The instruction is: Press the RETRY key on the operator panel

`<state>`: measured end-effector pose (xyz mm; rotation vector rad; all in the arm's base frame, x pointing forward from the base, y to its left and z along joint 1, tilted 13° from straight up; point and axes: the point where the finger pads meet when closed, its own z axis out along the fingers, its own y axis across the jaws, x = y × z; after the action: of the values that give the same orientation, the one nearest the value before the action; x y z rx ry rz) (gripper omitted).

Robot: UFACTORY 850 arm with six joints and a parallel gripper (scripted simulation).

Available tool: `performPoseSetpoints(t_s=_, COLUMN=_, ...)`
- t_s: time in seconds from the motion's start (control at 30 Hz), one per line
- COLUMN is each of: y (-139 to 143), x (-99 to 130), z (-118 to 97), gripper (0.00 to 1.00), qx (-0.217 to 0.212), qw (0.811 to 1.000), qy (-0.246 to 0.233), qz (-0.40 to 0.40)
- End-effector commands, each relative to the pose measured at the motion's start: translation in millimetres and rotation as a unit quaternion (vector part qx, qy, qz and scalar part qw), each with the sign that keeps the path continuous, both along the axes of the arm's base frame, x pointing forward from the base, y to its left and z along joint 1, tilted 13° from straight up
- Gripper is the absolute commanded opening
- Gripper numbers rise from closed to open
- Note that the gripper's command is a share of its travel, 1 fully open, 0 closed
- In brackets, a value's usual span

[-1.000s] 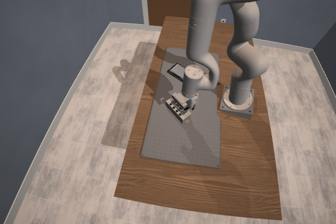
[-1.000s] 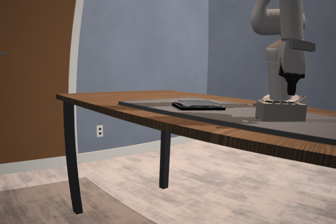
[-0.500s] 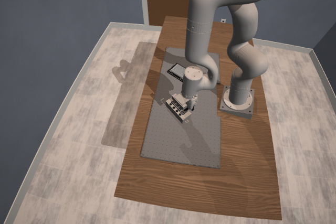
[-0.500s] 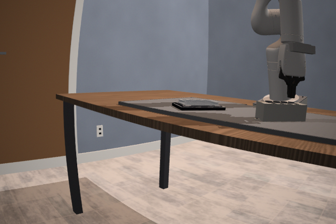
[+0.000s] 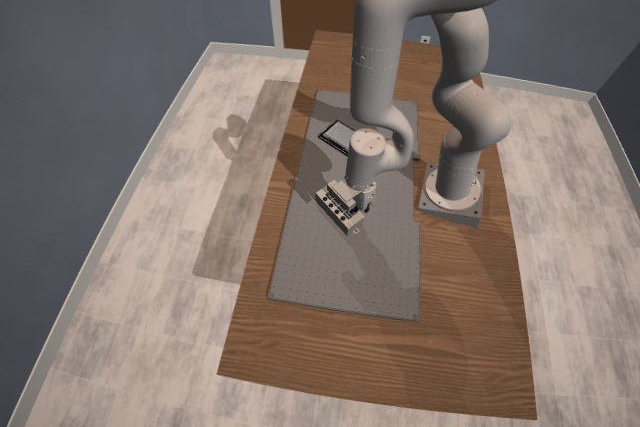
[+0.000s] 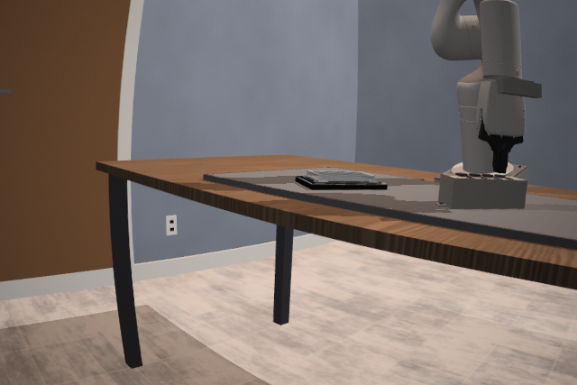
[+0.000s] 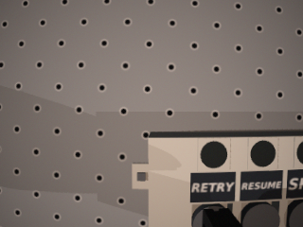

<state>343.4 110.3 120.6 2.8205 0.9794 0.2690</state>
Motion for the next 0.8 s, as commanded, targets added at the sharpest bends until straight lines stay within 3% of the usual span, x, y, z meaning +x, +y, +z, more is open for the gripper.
performPoseSetpoints(t_s=0.0, y=0.0, x=1.3, z=-3.2, gripper=0.00, qx=0.000, qw=1.000, qy=-0.003, qz=0.000)
performPoseSetpoints(t_s=0.77, y=-0.3, x=2.0, z=-6.7, gripper=0.00, qx=0.000, qw=1.000, qy=-0.003, qz=0.000)
